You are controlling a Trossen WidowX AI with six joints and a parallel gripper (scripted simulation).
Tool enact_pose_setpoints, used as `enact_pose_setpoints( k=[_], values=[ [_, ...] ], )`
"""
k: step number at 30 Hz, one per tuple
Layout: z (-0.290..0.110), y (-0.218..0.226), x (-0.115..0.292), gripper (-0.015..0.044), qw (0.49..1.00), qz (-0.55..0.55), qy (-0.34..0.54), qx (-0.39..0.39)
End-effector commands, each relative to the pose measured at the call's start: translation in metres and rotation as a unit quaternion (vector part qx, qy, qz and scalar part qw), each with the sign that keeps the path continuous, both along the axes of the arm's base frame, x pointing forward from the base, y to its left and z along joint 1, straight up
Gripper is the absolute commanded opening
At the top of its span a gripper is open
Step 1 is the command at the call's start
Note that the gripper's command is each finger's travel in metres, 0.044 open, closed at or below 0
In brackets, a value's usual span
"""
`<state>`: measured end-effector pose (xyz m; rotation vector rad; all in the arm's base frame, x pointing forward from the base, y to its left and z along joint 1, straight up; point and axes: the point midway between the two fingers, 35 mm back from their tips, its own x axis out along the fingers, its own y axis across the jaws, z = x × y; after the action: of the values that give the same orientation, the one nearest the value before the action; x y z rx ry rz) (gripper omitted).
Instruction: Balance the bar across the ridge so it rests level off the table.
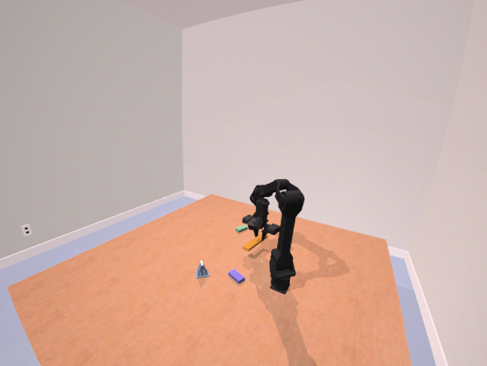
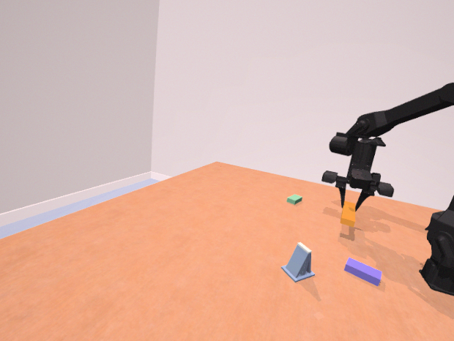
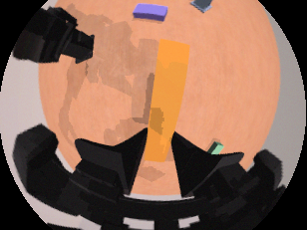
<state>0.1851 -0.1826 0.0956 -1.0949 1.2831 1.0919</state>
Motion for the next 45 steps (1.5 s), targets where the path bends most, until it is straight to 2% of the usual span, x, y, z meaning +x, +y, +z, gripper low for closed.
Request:
enact_pose_setpoints(
  k=[1, 21, 45],
  values=[
    [0.017, -0.001, 0.001, 0.0, 1.0, 0.001, -0.008, -0.007],
    [0.059, 0.004, -0.003, 0.0, 1.0, 0.002, -0.008, -0.005],
    [0.061, 0.059, 0.055, 0.0, 0.997, -0.079, -0.011, -0.002]
  ],
)
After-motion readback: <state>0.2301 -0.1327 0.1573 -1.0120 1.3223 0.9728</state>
